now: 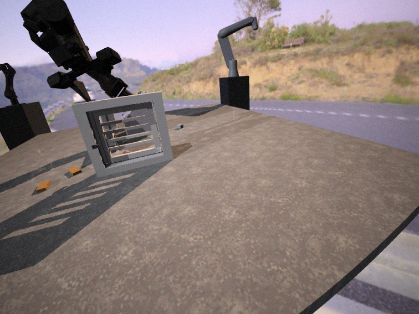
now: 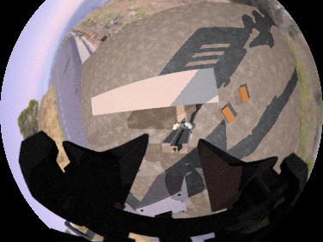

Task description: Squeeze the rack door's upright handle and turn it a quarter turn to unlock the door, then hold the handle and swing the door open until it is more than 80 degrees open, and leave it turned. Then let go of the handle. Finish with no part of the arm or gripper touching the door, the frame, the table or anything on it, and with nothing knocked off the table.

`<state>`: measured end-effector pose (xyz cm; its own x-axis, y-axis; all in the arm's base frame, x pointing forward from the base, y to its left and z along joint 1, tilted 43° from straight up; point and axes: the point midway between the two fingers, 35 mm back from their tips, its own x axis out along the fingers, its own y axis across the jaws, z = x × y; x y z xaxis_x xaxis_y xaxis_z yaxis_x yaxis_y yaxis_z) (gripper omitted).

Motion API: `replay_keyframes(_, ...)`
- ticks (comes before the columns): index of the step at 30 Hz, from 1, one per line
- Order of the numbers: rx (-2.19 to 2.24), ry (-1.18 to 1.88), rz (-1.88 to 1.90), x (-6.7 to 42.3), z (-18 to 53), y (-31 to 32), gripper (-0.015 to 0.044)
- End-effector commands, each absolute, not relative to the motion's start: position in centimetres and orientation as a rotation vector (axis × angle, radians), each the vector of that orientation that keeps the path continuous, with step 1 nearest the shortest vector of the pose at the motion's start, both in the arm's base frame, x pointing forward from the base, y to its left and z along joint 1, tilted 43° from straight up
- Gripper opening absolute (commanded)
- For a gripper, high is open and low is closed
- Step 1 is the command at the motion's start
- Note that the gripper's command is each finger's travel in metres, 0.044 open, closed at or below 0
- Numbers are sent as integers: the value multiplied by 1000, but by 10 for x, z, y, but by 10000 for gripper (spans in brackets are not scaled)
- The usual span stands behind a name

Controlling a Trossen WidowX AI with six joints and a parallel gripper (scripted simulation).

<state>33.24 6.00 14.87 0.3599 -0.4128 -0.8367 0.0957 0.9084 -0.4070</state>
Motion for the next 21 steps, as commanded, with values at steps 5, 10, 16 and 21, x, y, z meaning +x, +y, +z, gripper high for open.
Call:
replay_keyframes(5, -494, 1265, -412, 324, 146, 69, 281)
replay_keyframes(10, -618, 1315, -455, 320, 147, 73, 281)
replay_keyframes(16, -655, 1327, -466, 319, 147, 75, 281)
replay_keyframes(21, -655, 1327, -466, 320, 143, 71, 281)
